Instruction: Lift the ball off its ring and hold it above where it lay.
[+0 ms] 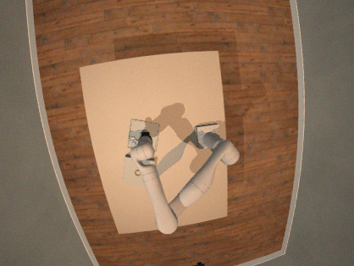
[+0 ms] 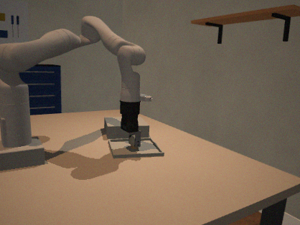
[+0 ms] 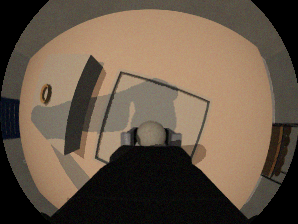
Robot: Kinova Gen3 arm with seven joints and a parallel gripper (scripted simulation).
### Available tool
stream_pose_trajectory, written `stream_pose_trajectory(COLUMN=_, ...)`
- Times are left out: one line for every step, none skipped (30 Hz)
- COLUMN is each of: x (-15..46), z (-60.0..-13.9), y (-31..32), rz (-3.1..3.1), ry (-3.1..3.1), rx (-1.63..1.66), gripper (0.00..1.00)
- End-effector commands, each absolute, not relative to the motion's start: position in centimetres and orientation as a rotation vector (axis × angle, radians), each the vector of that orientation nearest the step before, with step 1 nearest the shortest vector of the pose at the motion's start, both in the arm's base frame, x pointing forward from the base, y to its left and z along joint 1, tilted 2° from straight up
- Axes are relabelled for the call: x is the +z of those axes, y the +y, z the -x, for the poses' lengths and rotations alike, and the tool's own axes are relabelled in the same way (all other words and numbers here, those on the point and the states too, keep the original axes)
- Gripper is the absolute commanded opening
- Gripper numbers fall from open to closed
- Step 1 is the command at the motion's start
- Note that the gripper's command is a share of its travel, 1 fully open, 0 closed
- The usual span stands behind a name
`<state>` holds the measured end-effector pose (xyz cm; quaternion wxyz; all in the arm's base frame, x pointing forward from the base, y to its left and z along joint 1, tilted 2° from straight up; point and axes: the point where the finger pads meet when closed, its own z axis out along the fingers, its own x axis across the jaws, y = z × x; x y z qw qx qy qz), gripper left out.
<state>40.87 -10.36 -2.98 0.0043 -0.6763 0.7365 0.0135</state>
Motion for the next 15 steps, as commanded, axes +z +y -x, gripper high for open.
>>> stream_pose_trajectory(x=-2.9, z=-40.9, y=-10.4, rz=2.118, ry=2.306, rx=0.041, gripper=0.0)
stream_pose_trajectory(x=-2.9, z=-40.9, y=-10.4, rz=2.118, ry=2.306, rx=0.041, gripper=0.0)
stream_pose_trajectory(x=-2.8, z=-40.9, y=-10.4, rz=2.118, ry=2.306, rx=0.041, gripper=0.0)
stream_pose_trajectory(x=-2.6, z=-40.9, y=-10.4, rz=2.118, ry=2.306, rx=0.041, gripper=0.0)
stream_pose_trajectory(x=-2.6, z=-40.9, y=-10.4, rz=2.118, ry=2.306, rx=0.041, gripper=0.0)
stream_pose_trajectory(x=-2.6, z=-40.9, y=-10.4, rz=2.118, ry=2.306, rx=0.041, gripper=0.0)
stream_pose_trajectory(x=-2.2, z=-41.0, y=-10.4, rz=2.119, ry=2.305, rx=0.041, gripper=0.0)
stream_pose_trajectory(x=-1.7, z=-41.0, y=-10.4, rz=2.119, ry=2.304, rx=0.04, gripper=0.0)
stream_pose_trajectory(x=-1.1, z=-41.0, y=-10.4, rz=2.119, ry=2.304, rx=0.04, gripper=0.0)
stream_pose_trajectory(x=-0.4, z=-41.0, y=-10.4, rz=2.119, ry=2.304, rx=0.04, gripper=0.0)
stream_pose_trajectory(x=0.2, z=-41.0, y=-10.4, rz=2.119, ry=2.304, rx=0.04, gripper=0.0)
stream_pose_trajectory(x=0.8, z=-41.0, y=-10.4, rz=2.119, ry=2.304, rx=0.04, gripper=0.0)
stream_pose_trajectory(x=1.3, z=-41.0, y=-10.5, rz=2.119, ry=2.305, rx=0.04, gripper=0.0)
stream_pose_trajectory(x=1.7, z=-41.0, y=-10.5, rz=2.118, ry=2.306, rx=0.041, gripper=0.0)
stream_pose_trajectory(x=1.9, z=-41.0, y=-10.5, rz=2.118, ry=2.306, rx=0.041, gripper=0.0)
